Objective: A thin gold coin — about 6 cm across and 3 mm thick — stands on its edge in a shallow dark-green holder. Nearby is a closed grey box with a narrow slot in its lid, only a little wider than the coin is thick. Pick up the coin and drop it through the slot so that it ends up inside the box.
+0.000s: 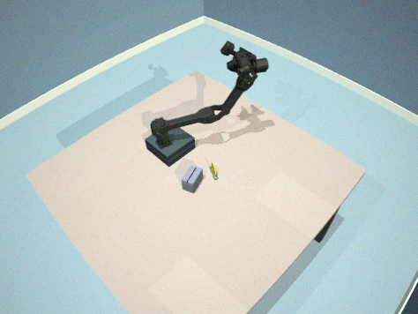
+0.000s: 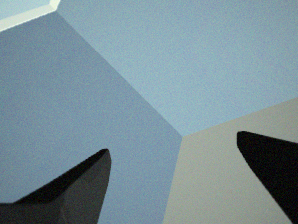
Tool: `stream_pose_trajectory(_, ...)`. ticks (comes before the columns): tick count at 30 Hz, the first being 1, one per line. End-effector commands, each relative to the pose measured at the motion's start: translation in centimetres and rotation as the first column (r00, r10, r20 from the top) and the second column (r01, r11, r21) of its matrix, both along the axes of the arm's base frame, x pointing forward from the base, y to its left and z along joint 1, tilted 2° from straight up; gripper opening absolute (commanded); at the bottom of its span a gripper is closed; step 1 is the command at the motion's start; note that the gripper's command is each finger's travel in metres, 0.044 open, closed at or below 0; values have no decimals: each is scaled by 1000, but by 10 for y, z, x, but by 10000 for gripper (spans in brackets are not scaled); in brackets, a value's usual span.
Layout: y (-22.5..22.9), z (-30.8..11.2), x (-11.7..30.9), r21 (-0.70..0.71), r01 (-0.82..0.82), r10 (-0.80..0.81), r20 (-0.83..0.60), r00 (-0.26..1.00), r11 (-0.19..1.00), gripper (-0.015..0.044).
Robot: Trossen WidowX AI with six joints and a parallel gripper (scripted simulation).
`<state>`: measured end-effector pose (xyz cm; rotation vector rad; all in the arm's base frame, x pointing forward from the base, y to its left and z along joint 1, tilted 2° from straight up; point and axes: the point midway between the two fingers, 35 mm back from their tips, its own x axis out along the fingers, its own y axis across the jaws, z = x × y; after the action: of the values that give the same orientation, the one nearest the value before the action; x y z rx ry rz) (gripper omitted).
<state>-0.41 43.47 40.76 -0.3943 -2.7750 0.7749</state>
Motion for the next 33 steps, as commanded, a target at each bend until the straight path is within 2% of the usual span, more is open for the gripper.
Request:
stream_pose_trajectory(1, -1, 1, -1, 6, 0, 0, -1, 1000, 1000, 374)
stream_pose_trajectory(4, -11, 18, -11, 94, -11, 13, -13, 1000, 996, 295)
stream_pose_trajectory(9, -54, 61, -60, 299, -102, 110, -12, 994, 949, 164)
stream_pose_trajectory(14, -73, 86, -72, 370, -112, 147, -67, 987, 922, 161)
stream_pose_trajectory(20, -150, 129, -120, 604, -198, 294, -62, 954, 772, 161)
stream_pose_trajectory(23, -176, 144, -126, 617, -214, 338, -90, 937, 757, 161)
stream_pose_trajectory(28, -251, 168, -145, 774, -237, 462, -80, 883, 587, 161)
stream_pose_trajectory(33, -324, 188, -145, 877, -215, 583, -87, 808, 429, 161)
